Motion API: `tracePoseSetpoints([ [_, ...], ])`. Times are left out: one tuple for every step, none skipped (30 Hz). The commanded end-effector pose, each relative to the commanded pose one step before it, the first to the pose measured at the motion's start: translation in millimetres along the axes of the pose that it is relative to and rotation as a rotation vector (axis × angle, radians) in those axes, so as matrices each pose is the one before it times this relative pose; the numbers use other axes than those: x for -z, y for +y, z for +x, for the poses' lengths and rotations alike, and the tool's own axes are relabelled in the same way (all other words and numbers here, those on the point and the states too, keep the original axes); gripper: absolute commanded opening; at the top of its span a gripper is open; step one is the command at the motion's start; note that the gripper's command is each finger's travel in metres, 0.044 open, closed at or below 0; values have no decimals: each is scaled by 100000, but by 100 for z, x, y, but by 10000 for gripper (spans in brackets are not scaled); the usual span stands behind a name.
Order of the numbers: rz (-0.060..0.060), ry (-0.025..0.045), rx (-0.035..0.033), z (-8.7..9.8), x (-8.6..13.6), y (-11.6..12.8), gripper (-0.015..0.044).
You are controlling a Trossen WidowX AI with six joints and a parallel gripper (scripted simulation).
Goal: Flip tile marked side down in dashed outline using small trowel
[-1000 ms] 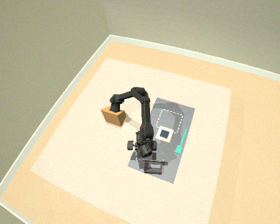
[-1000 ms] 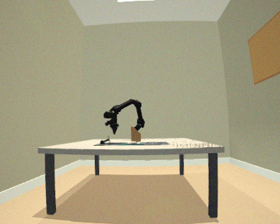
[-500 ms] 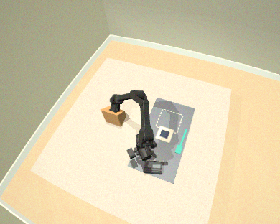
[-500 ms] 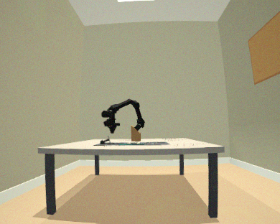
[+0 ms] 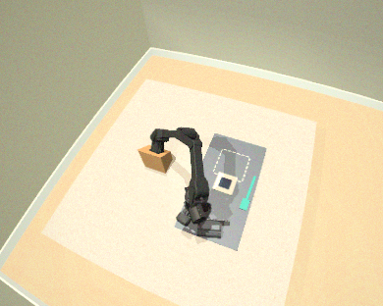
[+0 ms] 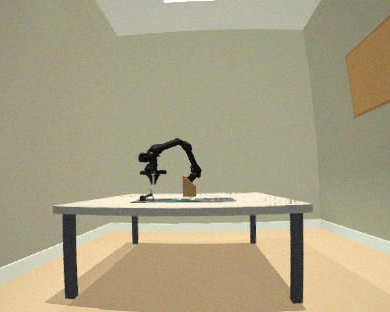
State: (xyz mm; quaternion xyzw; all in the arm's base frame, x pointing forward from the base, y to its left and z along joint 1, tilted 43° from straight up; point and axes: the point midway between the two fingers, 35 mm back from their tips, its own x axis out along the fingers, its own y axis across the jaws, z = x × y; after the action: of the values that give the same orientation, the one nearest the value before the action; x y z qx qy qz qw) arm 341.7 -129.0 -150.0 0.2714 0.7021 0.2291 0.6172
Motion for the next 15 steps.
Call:
tracePoseSetpoints([
  [-15332,-338,640,-529,-258,-746,100],
  [-3430,2,17,-63,-20,-131,100],
  [-3430,2,17,-62,-15,-131,100],
  [-3430,3,16,-62,-9,-131,100],
  [-3428,4,16,-62,-3,-131,100],
  [-3430,4,15,-62,2,-130,100],
  [-3430,5,15,-61,8,-130,100],
  [-3429,6,14,-61,13,-129,100],
  [-2809,5,11,-50,15,-104,100],
  [-1685,3,6,-30,11,-62,100],
  [-562,1,2,-10,4,-21,100],
  [0,0,0,0,0,0,100],
  [0,0,0,0,0,0,100],
  [0,0,0,0,0,0,100],
  [0,0,0,0,0,0,100],
])
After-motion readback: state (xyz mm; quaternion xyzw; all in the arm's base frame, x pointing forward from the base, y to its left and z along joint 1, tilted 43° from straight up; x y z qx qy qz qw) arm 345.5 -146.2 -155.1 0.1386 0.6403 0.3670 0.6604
